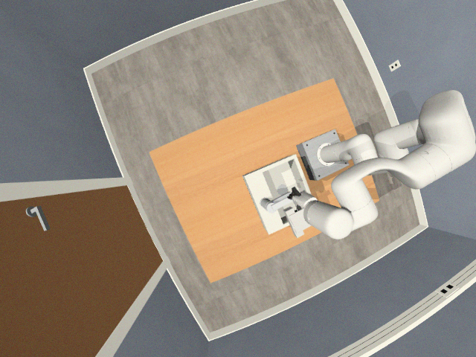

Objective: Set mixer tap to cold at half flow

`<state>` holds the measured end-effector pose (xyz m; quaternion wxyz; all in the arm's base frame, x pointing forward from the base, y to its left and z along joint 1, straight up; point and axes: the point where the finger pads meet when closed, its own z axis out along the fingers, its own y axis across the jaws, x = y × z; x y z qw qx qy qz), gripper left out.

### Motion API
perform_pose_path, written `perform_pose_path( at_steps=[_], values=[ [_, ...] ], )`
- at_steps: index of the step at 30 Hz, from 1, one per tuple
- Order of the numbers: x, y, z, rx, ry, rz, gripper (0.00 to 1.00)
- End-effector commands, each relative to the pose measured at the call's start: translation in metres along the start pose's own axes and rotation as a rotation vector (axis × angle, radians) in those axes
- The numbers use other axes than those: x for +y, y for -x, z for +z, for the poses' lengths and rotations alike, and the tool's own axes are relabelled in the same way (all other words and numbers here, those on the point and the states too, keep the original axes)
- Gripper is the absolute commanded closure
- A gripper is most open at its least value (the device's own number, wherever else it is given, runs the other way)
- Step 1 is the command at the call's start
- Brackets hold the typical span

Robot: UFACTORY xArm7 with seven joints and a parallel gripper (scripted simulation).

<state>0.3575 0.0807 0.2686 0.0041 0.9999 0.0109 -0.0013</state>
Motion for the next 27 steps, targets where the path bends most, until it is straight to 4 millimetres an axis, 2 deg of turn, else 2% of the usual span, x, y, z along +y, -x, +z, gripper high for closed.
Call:
perform_pose_path(
  at_steps=[1,27],
  values=[
    [-0.0002,-0.0010,-0.0016,0.004,-0.001,0.000,0.36],
    [-0.0002,-0.0010,0.0024,0.004,-0.001,0.000,0.36]
  ],
)
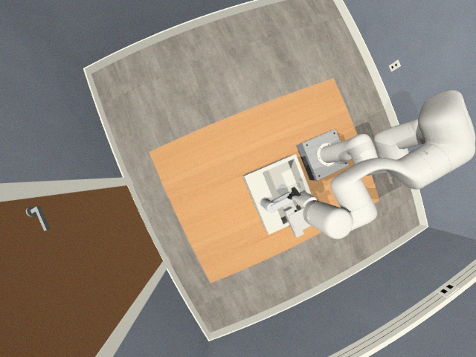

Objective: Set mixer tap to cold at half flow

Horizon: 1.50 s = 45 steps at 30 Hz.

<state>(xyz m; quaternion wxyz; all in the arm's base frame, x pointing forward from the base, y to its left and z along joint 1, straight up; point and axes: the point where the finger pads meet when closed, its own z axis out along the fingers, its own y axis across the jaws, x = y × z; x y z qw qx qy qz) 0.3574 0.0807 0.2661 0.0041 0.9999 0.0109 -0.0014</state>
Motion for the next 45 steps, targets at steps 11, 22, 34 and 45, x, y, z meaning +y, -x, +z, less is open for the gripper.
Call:
perform_pose_path(
  at_steps=[11,22,34,45],
  values=[
    [0.000,-0.001,0.014,0.005,-0.001,0.000,0.36],
    [0.000,-0.001,0.029,0.005,-0.001,0.000,0.36],
    [0.000,-0.001,0.043,0.005,-0.001,0.000,0.36],
    [0.000,-0.001,0.051,0.005,-0.001,0.000,0.36]
  ],
)
